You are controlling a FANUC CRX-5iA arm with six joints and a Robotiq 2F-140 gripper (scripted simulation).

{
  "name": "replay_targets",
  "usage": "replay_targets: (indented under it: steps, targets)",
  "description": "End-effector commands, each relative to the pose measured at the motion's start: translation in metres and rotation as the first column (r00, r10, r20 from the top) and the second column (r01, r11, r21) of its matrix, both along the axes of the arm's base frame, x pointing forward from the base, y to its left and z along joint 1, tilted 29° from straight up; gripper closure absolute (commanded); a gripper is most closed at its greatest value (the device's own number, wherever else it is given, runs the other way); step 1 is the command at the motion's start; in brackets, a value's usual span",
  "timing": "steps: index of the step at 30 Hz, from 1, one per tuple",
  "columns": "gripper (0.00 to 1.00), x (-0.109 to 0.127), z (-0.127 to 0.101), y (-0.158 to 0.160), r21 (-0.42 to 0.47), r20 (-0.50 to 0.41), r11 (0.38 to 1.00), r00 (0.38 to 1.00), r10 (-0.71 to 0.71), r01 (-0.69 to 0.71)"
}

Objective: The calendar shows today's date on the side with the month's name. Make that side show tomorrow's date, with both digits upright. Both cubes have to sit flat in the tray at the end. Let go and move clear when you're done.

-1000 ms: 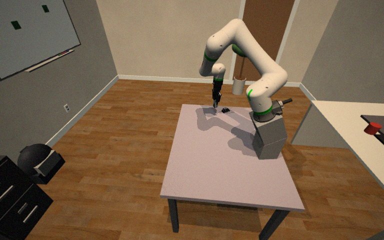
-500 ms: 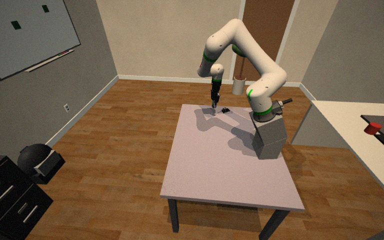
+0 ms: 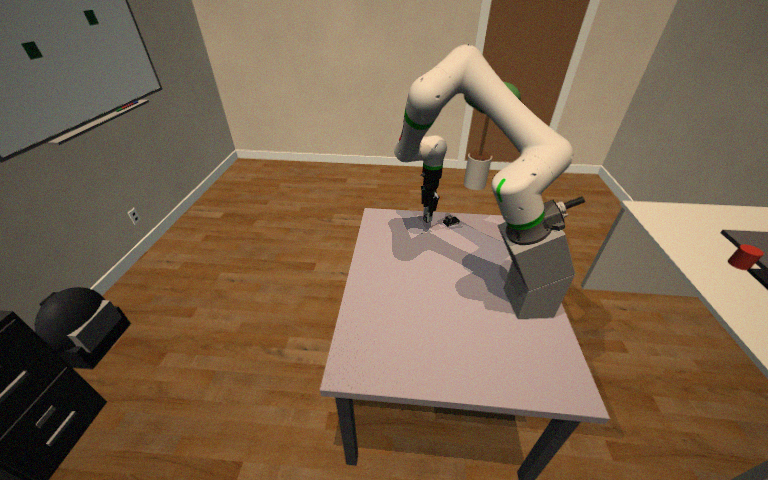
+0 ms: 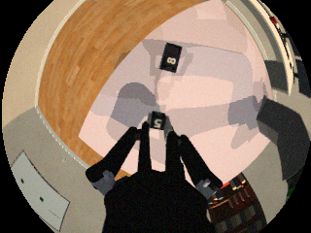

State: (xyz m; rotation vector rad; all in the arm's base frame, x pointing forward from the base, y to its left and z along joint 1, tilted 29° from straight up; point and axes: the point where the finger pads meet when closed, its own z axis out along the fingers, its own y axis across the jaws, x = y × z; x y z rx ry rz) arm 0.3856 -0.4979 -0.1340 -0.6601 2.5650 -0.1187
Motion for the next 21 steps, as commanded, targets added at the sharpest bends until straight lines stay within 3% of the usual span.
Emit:
replay_targets:
  steps: [1, 10, 21]
  targets:
    - [0.75, 0.01, -0.019, 0.0, 0.0, 0.0, 1.0, 1.0, 0.0, 0.0]
    - [0.75, 0.026, -0.047, 0.0, 0.0, 0.0, 1.0, 1.0, 0.0, 0.0]
    - [0.75, 0.028, -0.051, 0.0, 0.0, 0.0, 1.0, 1.0, 0.0, 0.0]
